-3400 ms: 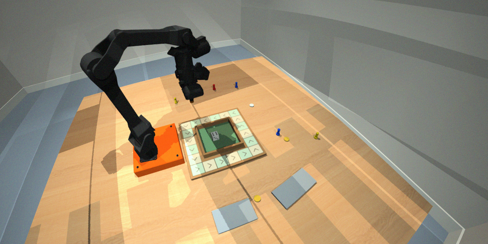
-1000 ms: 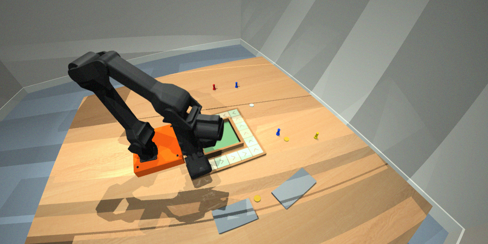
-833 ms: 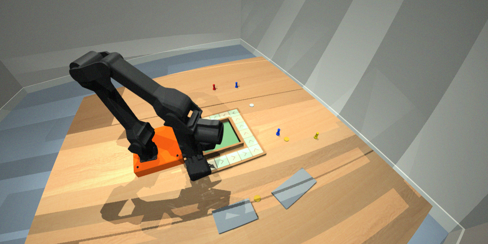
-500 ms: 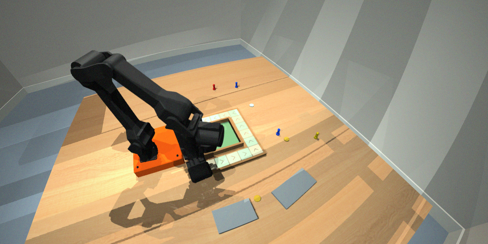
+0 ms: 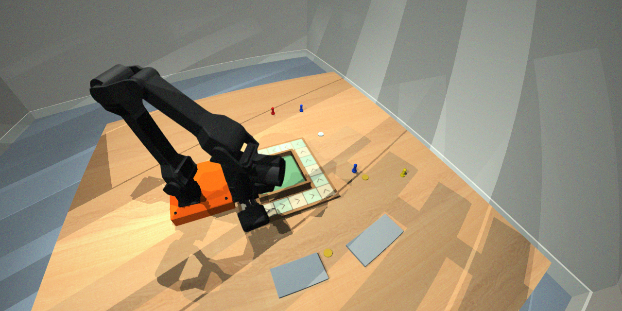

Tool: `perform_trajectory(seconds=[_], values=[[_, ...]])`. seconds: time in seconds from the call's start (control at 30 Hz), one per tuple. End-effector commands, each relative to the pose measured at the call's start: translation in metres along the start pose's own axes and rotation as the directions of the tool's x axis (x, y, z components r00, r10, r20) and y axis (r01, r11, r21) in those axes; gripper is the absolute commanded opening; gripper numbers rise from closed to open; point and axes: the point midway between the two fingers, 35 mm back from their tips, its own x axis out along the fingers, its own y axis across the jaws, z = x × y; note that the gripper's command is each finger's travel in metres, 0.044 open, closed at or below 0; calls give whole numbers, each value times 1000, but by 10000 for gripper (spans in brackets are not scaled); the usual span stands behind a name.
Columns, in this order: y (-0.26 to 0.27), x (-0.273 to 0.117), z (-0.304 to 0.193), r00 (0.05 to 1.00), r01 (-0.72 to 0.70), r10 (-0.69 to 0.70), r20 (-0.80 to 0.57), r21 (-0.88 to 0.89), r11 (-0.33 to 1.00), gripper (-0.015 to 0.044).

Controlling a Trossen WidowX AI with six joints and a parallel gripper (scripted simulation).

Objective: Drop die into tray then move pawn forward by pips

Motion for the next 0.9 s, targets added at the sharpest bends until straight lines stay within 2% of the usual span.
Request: perform_trajectory(seconds=[0.0, 0.1, 0.23, 0.43, 0.63, 0.87], values=[[-3, -32, 3, 1000, 9, -9, 16, -3, 1000, 368], [-2, -41, 3, 1000, 8, -8, 15, -4, 1000, 440], [9, -49, 9, 1000, 6, -6, 16, 3, 1000, 440], [60, -85, 25, 1000, -2, 2, 17, 35, 999, 440], [108, -119, 20, 1000, -6, 5, 17, 65, 998, 440], [105, -115, 22, 1000, -10, 9, 19, 48, 999, 440]])
